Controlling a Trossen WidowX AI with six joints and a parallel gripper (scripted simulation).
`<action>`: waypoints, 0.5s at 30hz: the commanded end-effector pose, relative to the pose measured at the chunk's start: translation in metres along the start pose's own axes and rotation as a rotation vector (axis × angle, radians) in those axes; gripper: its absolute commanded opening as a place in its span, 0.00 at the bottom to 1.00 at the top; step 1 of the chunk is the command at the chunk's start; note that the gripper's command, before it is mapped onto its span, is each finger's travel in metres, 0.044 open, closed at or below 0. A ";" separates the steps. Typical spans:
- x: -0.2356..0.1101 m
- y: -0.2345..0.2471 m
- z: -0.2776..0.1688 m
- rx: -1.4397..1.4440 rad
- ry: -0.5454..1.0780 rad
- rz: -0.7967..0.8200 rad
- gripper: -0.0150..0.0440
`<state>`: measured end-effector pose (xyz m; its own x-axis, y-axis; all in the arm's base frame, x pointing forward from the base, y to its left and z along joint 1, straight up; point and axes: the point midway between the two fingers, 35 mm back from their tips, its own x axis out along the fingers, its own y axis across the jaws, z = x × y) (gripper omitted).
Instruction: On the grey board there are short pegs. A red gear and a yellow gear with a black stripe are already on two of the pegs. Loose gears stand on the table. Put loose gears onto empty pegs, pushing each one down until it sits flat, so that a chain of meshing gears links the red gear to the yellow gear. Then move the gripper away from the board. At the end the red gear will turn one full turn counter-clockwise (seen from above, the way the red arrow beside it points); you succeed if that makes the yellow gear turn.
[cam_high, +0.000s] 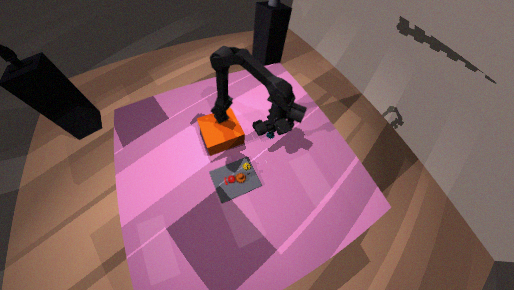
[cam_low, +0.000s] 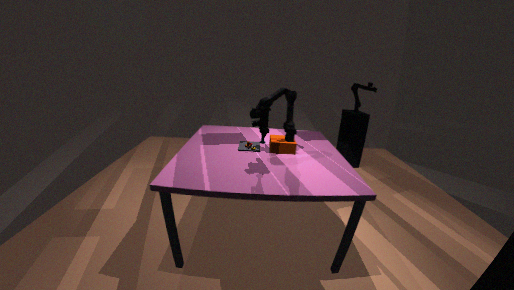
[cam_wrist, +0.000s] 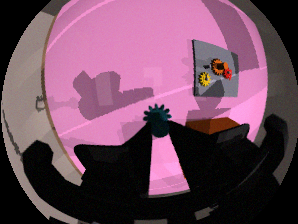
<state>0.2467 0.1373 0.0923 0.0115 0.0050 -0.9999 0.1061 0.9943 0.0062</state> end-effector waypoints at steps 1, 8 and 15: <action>-0.013 -0.001 -0.001 -0.004 -0.001 0.003 0.25; -0.029 -0.003 -0.004 -0.004 -0.001 0.003 0.25; -0.025 -0.008 0.003 0.009 -0.002 0.005 0.25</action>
<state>0.2455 0.1315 0.1182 0.0146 0.0057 -0.9999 0.1103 0.9939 0.0072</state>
